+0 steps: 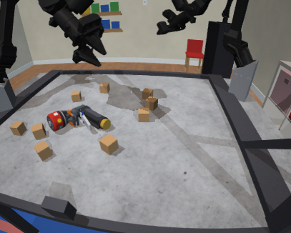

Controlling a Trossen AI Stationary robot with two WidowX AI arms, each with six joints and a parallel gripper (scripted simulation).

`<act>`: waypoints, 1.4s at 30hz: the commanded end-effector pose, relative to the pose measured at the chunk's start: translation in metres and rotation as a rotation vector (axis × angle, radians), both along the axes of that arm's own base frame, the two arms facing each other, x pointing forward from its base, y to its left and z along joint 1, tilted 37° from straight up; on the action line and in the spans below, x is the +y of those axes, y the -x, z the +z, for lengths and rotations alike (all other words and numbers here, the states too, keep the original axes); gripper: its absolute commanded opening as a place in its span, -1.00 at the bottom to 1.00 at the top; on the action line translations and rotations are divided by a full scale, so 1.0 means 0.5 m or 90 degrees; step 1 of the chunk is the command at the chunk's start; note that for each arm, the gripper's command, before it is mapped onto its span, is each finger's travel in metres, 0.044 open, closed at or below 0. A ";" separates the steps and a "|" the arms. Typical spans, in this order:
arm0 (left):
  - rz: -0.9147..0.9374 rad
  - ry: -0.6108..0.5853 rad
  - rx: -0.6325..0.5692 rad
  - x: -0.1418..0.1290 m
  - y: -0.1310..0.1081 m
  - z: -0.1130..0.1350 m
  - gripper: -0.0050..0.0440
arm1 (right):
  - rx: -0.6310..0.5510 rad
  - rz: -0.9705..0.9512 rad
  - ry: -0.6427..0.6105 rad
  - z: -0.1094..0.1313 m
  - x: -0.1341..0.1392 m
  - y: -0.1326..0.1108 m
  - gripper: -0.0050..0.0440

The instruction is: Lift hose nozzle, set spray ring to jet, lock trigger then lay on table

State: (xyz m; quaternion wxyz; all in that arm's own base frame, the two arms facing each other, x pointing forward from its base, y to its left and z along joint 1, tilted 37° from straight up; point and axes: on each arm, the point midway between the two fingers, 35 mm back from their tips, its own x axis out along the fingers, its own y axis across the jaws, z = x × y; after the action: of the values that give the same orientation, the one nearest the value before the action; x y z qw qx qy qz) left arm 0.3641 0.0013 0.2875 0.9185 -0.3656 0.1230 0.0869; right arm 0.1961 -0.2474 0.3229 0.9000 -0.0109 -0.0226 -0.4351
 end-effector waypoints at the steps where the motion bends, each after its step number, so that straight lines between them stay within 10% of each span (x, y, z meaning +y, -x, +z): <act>1: -0.040 -0.091 -0.055 0.001 0.023 0.026 0.41 | -0.012 0.000 0.011 0.019 0.004 0.004 0.86; 18: -0.100 -0.490 -0.211 -0.001 0.105 0.084 0.41 | -0.012 0.000 0.011 0.019 0.004 0.004 0.86; 42: -0.100 -0.478 -0.202 -0.002 0.102 0.078 0.70 | -0.012 0.000 0.011 0.019 0.004 0.004 0.86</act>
State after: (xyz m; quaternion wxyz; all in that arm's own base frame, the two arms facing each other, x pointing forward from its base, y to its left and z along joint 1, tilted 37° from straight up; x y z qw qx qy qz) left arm 0.3151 0.0004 0.3212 0.9997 -0.0024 -0.0259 -0.0017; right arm 0.1961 -0.2474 0.3229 0.9000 -0.0109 -0.0226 -0.4351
